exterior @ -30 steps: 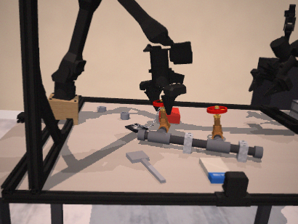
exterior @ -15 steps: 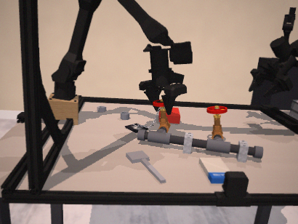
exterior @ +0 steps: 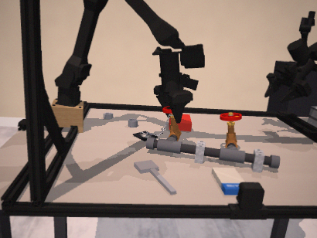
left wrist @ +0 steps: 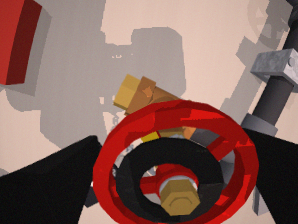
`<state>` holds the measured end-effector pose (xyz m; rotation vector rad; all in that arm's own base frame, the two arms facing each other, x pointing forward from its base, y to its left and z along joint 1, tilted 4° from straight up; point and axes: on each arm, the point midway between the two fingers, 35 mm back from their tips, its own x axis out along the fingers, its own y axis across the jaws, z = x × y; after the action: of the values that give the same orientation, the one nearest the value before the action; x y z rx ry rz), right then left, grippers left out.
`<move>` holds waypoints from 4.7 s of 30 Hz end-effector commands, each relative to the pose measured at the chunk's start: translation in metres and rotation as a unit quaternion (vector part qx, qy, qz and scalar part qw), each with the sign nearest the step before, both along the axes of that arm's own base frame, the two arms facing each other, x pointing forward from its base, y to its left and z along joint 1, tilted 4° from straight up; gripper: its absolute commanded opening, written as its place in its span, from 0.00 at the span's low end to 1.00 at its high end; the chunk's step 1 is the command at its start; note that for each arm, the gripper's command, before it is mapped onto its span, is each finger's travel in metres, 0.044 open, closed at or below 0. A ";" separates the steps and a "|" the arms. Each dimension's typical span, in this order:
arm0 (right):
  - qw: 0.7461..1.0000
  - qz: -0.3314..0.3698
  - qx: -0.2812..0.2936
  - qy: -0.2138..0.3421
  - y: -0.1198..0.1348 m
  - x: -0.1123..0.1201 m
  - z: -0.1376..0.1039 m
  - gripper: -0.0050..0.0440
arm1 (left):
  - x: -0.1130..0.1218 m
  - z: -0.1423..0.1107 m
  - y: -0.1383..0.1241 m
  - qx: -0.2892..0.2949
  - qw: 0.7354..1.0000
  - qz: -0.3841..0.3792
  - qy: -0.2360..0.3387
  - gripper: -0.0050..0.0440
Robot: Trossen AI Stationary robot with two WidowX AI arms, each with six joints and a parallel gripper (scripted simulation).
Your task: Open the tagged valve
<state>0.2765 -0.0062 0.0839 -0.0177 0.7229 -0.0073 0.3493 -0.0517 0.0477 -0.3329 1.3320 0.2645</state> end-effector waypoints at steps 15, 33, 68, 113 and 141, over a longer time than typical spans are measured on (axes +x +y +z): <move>1.000 0.000 0.000 0.000 0.000 0.000 0.000 0.92 | 0.000 0.000 0.000 0.107 0.871 -0.480 -0.001 0.92; 1.000 0.000 0.000 0.000 0.000 0.000 0.000 0.92 | 0.000 0.000 0.000 0.143 0.754 -0.641 -0.001 0.67; 1.000 0.000 0.000 0.000 0.000 0.000 0.000 0.92 | 0.000 0.000 0.000 0.079 0.932 -0.354 -0.001 0.10; 1.000 0.000 0.000 0.000 0.000 0.000 0.000 0.92 | 0.000 0.000 0.000 -0.030 0.991 0.130 0.000 0.92; 1.000 0.000 0.000 0.000 0.000 0.000 0.000 0.92 | 0.000 0.000 0.000 0.140 0.766 -0.627 -0.001 0.92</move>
<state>0.2766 -0.0062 0.0840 -0.0177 0.7227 -0.0073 0.3493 -0.0517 0.0476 0.7503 1.2526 -0.6037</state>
